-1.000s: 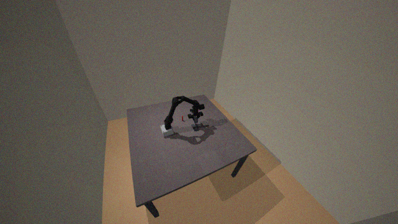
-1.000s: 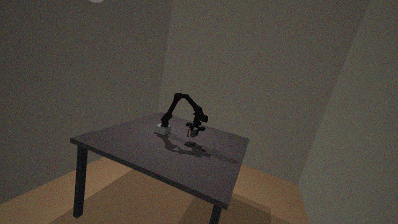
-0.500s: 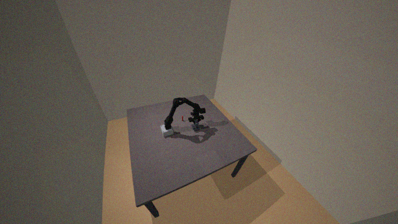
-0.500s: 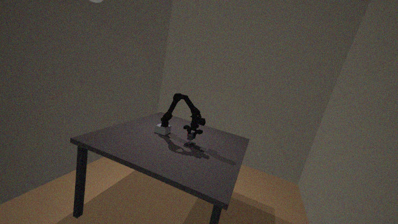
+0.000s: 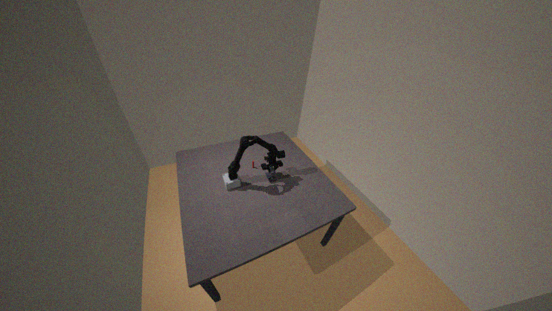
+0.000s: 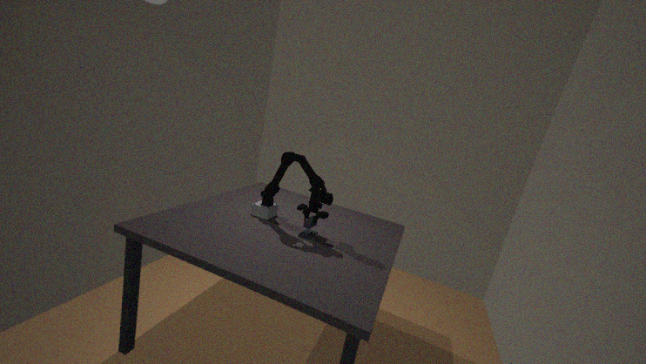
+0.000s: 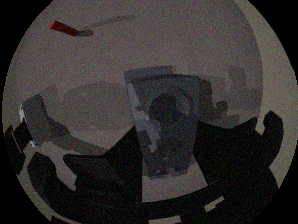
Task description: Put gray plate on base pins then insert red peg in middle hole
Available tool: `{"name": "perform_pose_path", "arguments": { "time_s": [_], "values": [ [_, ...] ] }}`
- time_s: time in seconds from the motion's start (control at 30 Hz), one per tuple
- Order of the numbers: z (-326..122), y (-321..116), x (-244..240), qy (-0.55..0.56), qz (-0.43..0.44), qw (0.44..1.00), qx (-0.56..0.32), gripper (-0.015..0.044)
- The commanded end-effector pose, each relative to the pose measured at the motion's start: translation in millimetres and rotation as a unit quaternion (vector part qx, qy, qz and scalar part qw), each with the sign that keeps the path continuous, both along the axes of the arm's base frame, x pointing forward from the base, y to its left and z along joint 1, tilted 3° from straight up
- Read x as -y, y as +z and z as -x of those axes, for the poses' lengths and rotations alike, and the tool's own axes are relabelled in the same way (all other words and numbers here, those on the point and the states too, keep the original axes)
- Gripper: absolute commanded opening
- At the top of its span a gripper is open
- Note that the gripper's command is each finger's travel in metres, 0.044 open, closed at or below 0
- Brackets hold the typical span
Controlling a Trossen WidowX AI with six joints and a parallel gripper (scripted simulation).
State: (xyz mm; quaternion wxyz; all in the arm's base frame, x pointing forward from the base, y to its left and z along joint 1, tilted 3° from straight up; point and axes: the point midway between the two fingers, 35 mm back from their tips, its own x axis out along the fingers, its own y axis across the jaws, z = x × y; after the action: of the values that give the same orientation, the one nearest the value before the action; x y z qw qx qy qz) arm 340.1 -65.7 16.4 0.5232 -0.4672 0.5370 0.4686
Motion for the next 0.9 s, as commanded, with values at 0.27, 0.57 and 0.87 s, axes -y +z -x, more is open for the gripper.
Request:
{"name": "perform_pose_path", "arguments": {
  "time_s": [0.27,0.57,0.87],
  "values": [
    [1,-2,1,0.001,0.001,1.000,-0.002,0.0000],
    [1,-13,1,0.001,0.001,1.000,-0.002,0.0000],
    [1,-19,1,0.001,0.001,1.000,-0.002,0.0000]
  ]
}}
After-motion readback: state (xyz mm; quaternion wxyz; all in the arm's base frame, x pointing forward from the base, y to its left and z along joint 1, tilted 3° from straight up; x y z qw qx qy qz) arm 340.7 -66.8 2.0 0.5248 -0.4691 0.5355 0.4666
